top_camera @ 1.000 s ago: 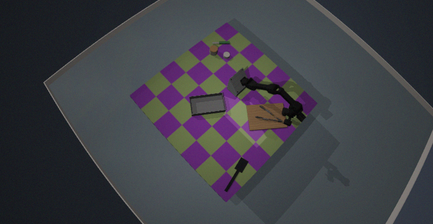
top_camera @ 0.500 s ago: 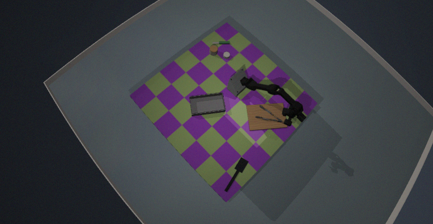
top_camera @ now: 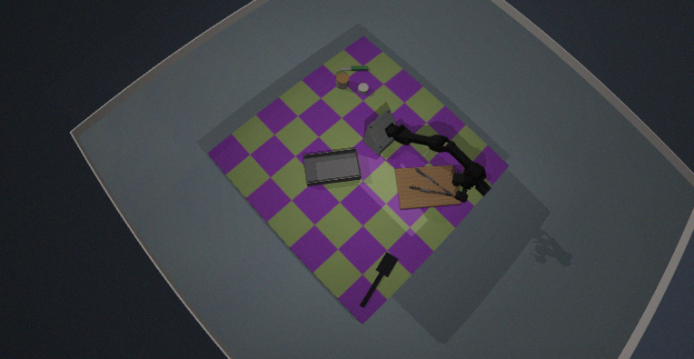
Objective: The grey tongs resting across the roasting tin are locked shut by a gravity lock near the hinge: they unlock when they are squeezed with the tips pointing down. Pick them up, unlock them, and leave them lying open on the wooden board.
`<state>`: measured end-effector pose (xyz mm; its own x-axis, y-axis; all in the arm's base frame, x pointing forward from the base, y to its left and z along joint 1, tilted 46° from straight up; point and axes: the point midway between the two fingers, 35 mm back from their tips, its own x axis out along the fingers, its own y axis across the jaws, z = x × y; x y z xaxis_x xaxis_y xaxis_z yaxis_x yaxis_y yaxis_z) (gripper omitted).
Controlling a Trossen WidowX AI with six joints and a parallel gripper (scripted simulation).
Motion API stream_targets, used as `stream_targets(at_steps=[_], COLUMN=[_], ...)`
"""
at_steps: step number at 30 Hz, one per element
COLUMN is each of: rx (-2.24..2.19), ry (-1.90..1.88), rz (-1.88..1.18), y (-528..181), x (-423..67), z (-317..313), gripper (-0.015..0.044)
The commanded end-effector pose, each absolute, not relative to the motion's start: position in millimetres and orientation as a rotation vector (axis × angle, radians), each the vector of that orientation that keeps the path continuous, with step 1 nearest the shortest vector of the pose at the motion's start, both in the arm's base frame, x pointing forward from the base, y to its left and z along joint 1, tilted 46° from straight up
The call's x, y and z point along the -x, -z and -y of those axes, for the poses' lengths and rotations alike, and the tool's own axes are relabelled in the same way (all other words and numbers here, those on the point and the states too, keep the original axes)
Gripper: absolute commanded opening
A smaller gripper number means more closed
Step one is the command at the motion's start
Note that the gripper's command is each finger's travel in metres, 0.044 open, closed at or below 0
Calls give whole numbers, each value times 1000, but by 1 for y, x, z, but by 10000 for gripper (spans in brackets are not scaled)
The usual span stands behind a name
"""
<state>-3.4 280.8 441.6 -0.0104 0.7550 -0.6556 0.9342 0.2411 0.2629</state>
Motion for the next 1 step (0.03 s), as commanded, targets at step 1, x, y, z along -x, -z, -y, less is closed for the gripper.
stream_targets(at_steps=[1], rx=[-1557], ry=[328], rz=[-1796], y=[-440], x=[3], z=[-282], gripper=[440])
